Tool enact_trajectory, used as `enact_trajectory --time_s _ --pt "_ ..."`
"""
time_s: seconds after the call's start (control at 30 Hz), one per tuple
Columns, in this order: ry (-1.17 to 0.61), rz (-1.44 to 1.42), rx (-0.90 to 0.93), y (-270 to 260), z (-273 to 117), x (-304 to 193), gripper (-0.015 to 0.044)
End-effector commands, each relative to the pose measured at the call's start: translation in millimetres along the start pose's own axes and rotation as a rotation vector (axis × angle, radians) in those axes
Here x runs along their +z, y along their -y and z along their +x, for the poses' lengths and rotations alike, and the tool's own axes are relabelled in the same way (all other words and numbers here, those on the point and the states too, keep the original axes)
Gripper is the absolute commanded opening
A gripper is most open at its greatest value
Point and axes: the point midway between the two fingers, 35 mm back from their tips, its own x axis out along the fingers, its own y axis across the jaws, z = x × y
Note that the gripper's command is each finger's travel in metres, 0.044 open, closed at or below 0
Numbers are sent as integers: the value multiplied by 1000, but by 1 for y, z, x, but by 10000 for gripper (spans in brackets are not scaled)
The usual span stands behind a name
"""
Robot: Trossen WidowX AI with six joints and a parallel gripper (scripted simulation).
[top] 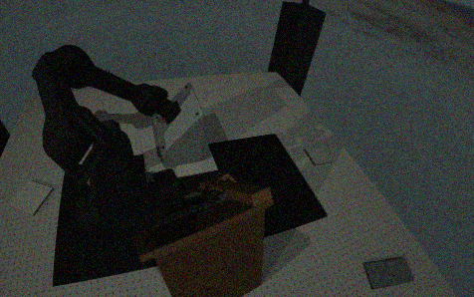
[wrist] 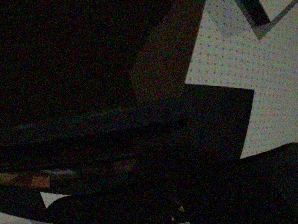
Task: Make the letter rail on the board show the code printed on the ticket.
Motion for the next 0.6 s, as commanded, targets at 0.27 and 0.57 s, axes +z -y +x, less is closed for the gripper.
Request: enact_trajectory --time_s 0.27,0.57 --pt "-5 -3 2 -3 0 -1 0" --pt "-6 -4 2 -1 -12 -10 0"
